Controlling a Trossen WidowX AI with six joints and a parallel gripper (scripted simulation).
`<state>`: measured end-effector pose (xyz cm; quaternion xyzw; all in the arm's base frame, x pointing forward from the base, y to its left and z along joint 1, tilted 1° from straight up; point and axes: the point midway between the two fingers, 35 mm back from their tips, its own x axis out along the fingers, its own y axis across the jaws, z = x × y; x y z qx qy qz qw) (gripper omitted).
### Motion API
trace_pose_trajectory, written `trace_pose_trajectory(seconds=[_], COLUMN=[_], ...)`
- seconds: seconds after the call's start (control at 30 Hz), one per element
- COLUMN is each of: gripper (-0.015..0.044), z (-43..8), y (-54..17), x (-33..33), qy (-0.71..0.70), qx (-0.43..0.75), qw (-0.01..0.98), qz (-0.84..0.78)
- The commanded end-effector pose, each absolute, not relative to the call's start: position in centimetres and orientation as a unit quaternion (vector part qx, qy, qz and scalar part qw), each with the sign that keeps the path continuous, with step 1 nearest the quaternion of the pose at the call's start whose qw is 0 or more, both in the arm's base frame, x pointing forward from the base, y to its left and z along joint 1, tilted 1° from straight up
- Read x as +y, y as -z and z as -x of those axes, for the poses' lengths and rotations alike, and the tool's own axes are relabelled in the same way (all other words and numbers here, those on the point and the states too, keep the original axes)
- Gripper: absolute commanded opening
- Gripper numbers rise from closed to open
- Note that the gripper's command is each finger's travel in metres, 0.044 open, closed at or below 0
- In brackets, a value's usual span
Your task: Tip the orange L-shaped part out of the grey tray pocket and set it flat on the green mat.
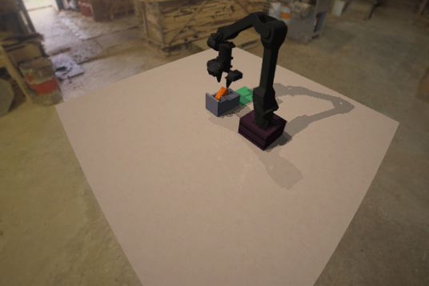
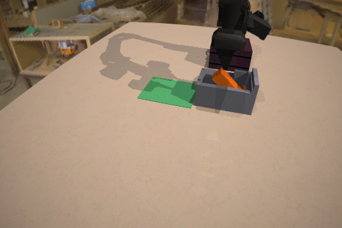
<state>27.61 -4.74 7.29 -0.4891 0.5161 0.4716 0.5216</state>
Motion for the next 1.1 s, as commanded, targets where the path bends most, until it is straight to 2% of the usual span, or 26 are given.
trace_pose_trajectory(seconds=[0.0,1.0,1.07], gripper=[0.0280,0.0280,0.0228], z=[-27.5,-27.5,-27.7], y=[-6.6,-2.3,-2.7], x=[-4.8,-4.9,-4.8], qy=[-0.473,-0.473,-0.472], qx=[0.517,0.517,0.516], qw=[0.519,0.519,0.522], qz=[0.490,0.490,0.490])
